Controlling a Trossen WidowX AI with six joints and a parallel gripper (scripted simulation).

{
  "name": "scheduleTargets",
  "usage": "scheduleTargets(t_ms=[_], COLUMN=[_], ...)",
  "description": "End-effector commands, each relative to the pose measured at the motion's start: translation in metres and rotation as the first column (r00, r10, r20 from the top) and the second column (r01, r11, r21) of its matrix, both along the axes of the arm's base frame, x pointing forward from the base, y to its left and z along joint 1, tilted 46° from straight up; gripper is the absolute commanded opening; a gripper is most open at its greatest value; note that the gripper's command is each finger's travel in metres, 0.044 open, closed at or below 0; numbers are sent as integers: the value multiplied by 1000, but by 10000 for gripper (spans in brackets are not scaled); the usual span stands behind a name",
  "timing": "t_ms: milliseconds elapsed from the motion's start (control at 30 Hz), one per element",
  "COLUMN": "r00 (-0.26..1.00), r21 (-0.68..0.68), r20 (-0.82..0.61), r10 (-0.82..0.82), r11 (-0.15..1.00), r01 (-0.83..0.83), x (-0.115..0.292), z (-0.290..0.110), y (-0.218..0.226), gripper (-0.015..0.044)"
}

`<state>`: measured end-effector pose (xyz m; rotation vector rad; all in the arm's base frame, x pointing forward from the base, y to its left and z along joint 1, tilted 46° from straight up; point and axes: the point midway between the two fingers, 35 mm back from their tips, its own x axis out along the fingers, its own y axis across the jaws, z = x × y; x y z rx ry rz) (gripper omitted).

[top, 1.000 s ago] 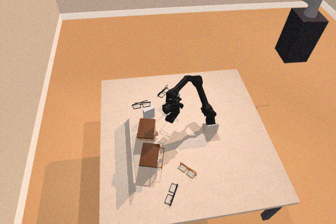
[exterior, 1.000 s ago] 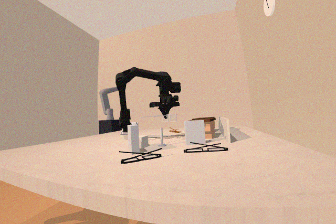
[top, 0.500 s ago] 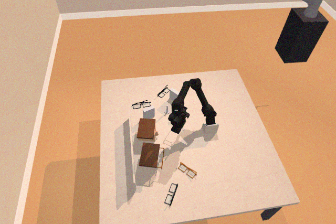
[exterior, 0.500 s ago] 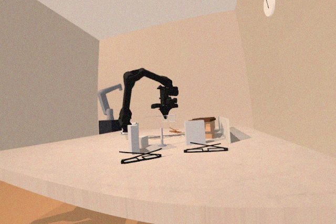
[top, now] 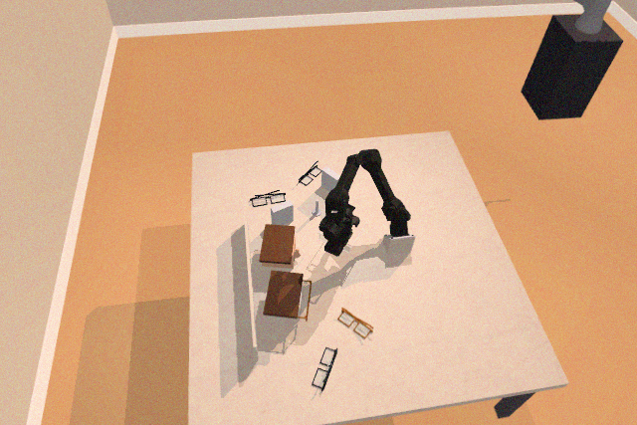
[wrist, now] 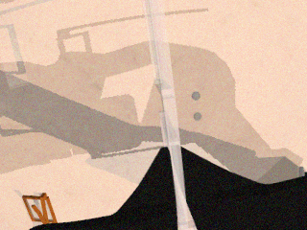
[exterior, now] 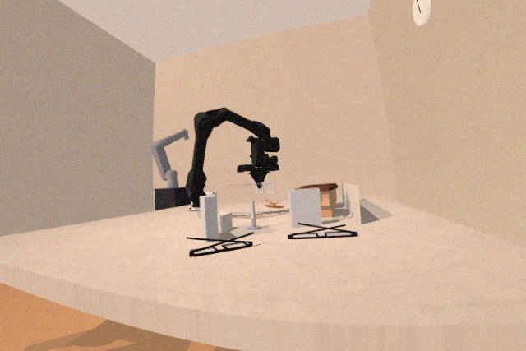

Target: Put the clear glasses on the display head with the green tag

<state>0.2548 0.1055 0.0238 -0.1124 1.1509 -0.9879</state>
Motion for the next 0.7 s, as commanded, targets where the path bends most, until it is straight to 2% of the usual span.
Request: scheduleTargets(t_ms=[0, 667], r00=[1000, 1000], r21=[-5, -4], r20=[-9, -9], r10=[3, 3], r11=[1000, 1000], r01=[-3, -3], x=[-1, 1], z=[-4, -18], y=[-4, -16], gripper=[0, 0])
